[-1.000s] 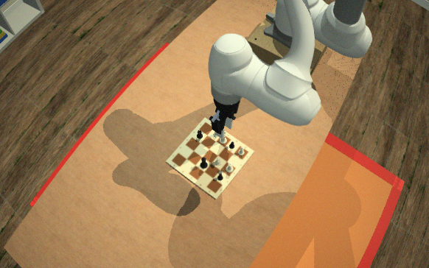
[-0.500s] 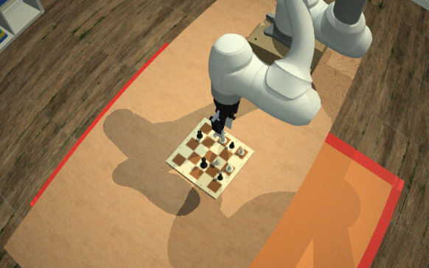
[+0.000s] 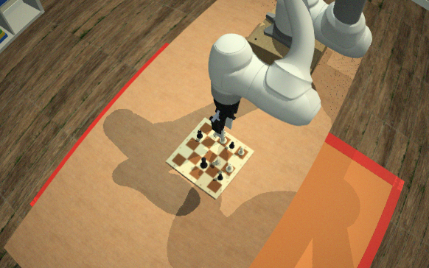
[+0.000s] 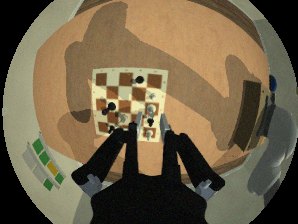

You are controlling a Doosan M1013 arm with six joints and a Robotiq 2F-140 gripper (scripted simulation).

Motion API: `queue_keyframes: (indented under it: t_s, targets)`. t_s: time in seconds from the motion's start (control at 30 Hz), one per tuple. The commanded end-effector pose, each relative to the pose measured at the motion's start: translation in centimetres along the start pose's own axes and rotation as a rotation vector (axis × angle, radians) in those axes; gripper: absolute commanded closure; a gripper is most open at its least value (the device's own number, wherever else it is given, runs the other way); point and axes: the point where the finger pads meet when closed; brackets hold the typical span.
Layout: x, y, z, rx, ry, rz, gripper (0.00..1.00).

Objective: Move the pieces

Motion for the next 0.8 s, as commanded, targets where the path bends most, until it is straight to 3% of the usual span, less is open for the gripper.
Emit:
queue_keyframes:
  t_s: [0.0,0.4,0.77]
  targets:
    - [0.0,0.0,0.0,0.0,0.0,0.0,0.75]
    - [-0.9,0.0,0.0,0.0,0.0,0.0,0.75]
    - [-3.7,0.0,0.0,0.0,0.0,0.0,0.75]
Point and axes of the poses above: the point where the finger pads meet when closed, its own x axis back along the fingers, its own z axis across the jaws, y = z × x, and after that the axes turned 11 degrees about x, right-handed
